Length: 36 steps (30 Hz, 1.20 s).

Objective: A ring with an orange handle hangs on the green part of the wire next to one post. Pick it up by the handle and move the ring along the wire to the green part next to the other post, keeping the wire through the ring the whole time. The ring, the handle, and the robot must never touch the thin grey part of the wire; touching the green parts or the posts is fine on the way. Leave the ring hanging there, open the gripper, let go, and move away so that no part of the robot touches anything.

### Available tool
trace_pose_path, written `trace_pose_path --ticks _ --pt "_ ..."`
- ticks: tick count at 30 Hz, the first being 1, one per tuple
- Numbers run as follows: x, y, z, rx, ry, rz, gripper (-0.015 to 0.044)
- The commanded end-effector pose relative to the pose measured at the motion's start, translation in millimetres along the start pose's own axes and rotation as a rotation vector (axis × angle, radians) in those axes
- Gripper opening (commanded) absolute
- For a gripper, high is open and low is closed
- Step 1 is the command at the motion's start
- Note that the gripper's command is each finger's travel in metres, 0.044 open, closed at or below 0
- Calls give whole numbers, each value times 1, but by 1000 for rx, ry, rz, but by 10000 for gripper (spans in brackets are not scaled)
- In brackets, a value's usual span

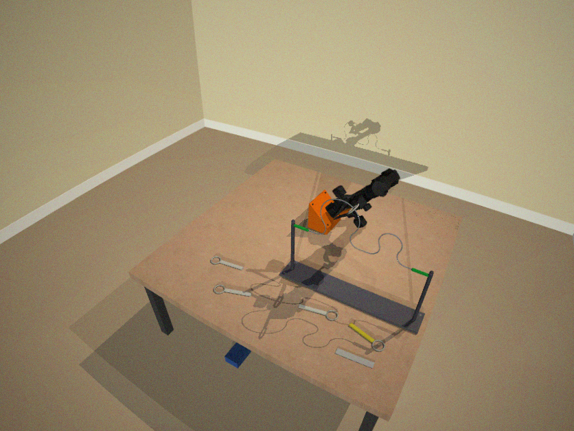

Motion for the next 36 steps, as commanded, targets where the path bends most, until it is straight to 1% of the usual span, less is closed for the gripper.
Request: trace_pose_path --ticks 1,36 --pt "1 -1 0 23 42 -1 -150" --pt "7 -4 10 241 419 10 -150"
Point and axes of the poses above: the point midway between the two fingers, 35 mm back from their tips, its own y axis out along the fingers, its own z axis across the jaws, x = y × z, the point moved 2 cm from there along -y, back along the fingers, and after that the axes turned 10 degrees about -y, right-handed, at the moved point
